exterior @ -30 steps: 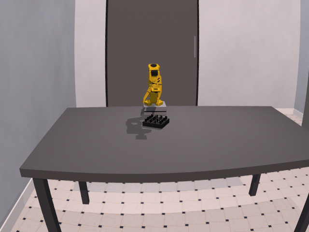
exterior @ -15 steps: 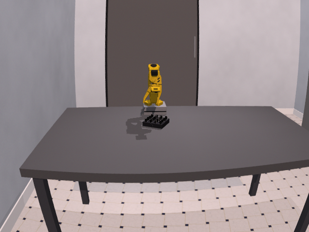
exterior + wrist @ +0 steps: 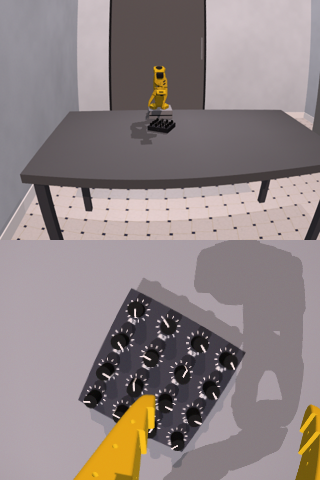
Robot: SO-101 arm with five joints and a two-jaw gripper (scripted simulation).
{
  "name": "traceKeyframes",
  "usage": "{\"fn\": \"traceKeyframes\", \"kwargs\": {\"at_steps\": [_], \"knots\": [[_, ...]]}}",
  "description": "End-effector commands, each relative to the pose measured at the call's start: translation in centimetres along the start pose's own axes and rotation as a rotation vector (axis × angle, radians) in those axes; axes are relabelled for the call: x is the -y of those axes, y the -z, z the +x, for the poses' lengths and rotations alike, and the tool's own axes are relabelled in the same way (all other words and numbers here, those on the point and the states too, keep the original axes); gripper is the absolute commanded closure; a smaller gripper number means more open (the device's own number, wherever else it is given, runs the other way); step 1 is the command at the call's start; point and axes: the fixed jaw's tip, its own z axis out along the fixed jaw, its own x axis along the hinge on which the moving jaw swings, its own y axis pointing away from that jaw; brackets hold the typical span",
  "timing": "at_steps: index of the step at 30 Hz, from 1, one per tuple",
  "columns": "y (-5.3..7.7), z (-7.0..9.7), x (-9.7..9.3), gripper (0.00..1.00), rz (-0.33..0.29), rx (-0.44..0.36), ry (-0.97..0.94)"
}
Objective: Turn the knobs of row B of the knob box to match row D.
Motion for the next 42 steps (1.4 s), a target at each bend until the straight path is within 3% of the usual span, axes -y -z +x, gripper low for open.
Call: {"fn": "traceKeyframes", "kwargs": {"at_steps": [1, 29, 34, 40, 42], "knots": [[0.0, -0.3, -0.2, 0.6, -0.005, 0.009, 0.003], [0.0, 0.1, 0.0, 0.6, -0.001, -0.005, 0.0], [-0.5, 1.1, 0.0, 0.6, -0.003, -0.068, 0.0], [-1.5, 3.4, -0.1, 0.6, -0.008, -0.215, 0.0], [-1.5, 3.4, -0.1, 0.6, -0.008, -0.215, 0.0]]}}
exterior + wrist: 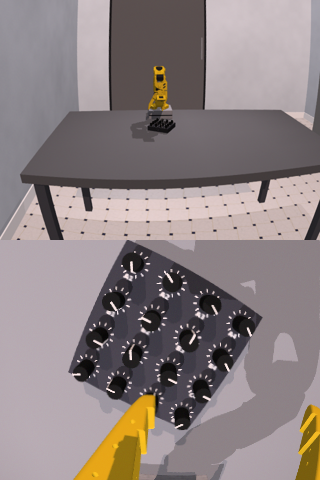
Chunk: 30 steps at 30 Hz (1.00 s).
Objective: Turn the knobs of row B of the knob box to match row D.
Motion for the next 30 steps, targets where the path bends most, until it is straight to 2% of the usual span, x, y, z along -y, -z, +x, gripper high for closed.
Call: {"fn": "traceKeyframes", "kwargs": {"at_steps": [1, 6, 11, 23, 30], "knots": [[-0.7, 1.3, -0.1, 0.6, -0.004, -0.08, 0.0], [-1.5, 3.1, -0.1, 0.6, -0.008, -0.2, 0.0], [-1.8, 4.1, -0.2, 0.6, -0.01, -0.263, 0.0], [-1.9, 4.2, -0.2, 0.6, -0.009, -0.272, -0.009], [-1.9, 4.2, -0.4, 0.62, 0.0, -0.272, -0.075]]}}
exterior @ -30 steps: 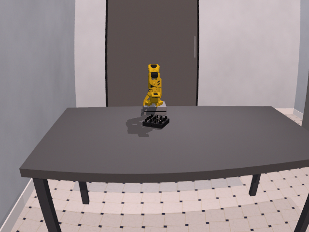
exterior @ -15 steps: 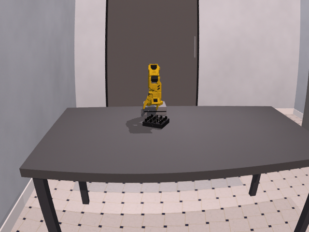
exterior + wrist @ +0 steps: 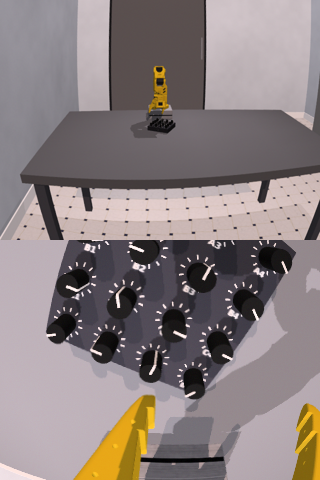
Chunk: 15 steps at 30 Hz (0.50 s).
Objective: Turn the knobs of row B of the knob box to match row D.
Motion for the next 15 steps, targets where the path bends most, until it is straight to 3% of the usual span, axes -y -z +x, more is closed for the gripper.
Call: {"fn": "traceKeyframes", "kwargs": {"at_steps": [1, 15], "knots": [[-0.39, 0.63, -0.24, 0.63, 0.001, -0.04, -0.045], [-0.4, 0.44, -1.0, 0.71, 0.007, -0.039, -0.35]]}}
